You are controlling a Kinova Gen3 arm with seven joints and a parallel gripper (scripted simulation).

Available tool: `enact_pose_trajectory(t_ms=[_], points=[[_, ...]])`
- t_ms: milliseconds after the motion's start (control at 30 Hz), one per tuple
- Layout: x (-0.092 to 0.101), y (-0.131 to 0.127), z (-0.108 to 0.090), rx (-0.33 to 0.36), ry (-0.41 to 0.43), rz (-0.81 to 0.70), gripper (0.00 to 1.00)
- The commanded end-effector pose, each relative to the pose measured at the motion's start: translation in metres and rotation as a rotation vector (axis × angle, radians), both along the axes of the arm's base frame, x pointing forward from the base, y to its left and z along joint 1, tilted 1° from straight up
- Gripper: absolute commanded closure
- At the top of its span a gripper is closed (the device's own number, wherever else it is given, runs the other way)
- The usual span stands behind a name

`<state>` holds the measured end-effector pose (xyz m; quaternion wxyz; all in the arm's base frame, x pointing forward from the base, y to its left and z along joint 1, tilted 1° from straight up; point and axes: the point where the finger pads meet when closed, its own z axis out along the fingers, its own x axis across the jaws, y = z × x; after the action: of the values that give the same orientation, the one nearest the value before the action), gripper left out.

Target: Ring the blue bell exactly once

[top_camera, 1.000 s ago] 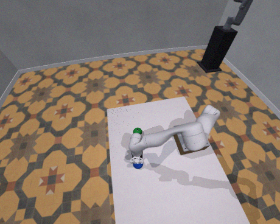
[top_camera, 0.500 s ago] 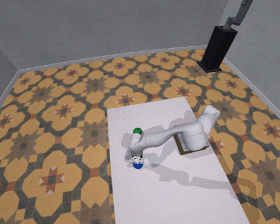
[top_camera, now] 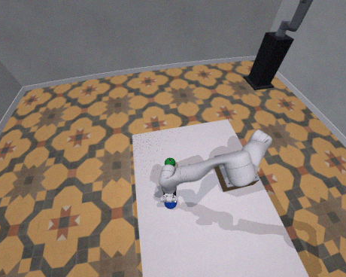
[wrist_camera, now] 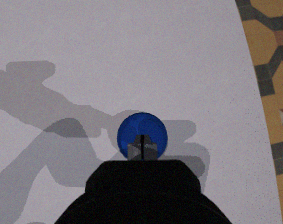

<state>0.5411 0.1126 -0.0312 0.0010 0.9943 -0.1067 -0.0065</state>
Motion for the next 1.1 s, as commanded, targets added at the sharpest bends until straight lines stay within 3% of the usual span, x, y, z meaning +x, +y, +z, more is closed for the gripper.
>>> enact_pose_trajectory(t_ms=[0, 533, 1067], points=[[0.0, 0.0, 0.0, -0.001, 0.001, 0.0, 0.83], [0.0, 0.0, 0.004, -0.001, 0.001, 0.0, 0.83], [0.0, 0.0, 0.04, -0.001, 0.001, 0.0, 0.83]])
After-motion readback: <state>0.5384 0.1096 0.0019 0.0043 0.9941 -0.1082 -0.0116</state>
